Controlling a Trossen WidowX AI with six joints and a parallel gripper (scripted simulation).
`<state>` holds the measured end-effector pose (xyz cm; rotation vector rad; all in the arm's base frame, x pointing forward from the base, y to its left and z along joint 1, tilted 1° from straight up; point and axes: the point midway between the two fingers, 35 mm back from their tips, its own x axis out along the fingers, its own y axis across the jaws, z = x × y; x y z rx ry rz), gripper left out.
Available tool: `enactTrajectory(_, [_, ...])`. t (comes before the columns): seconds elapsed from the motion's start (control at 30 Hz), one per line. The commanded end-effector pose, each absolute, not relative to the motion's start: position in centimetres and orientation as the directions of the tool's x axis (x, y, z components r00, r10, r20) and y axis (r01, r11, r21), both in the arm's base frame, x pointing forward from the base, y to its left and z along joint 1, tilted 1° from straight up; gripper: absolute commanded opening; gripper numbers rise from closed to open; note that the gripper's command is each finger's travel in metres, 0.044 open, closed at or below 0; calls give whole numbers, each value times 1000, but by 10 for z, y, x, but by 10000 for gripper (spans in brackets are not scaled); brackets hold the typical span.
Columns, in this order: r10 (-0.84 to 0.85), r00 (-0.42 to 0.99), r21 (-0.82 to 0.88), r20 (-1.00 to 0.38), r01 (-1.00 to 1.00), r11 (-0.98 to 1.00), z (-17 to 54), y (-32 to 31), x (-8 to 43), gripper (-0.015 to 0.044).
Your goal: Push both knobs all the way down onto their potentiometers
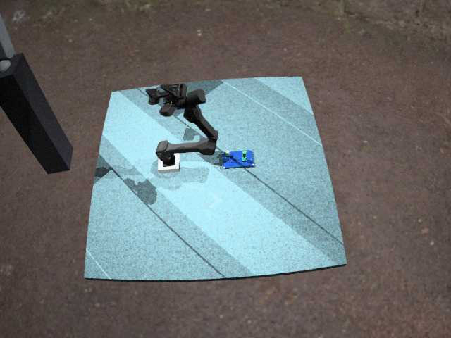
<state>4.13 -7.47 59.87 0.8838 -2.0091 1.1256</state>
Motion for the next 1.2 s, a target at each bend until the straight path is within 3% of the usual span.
enactTrajectory(0.0, [-231, -556, -441, 799, -802, 404, 599, -74, 40, 374])
enactTrajectory(0.47, [130, -724, -656, 678, -515, 552, 593, -19, -56, 6])
enactTrajectory(0.8, [422, -734, -796, 533, -266, 544, 575, 51, -100, 0])
enactTrajectory(1.17, [713, -612, -906, 342, -14, 422, 544, 138, -106, 0])
